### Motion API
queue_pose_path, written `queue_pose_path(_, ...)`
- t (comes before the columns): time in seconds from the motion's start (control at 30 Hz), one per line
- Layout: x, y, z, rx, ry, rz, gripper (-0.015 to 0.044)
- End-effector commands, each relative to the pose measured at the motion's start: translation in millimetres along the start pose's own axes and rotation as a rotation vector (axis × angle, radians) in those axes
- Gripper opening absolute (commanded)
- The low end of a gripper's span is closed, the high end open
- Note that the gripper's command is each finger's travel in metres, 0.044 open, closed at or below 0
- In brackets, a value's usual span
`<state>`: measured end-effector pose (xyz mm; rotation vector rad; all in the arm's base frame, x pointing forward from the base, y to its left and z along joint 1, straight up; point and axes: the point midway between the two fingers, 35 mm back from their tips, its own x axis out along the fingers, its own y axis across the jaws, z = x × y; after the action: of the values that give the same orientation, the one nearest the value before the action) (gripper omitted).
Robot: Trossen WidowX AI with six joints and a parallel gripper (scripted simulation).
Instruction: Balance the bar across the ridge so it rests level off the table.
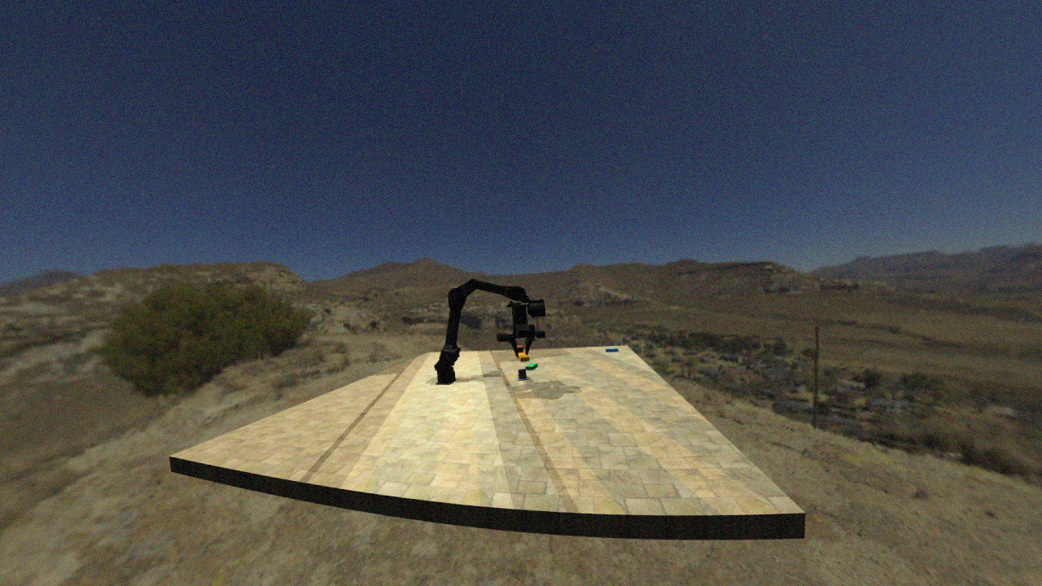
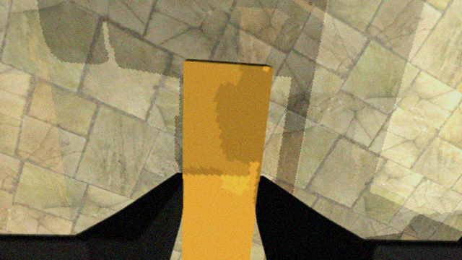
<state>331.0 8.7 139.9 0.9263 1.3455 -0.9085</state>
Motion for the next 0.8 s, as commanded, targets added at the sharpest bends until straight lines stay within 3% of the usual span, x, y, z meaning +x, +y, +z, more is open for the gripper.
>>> queue_pose_path(0.0,1.9,1.1,-2.9,0.003,0.002,0.006,0.0)
queue_pose_path(0.77,39.3,1.7,-2.8,0.003,0.002,0.006,0.0)
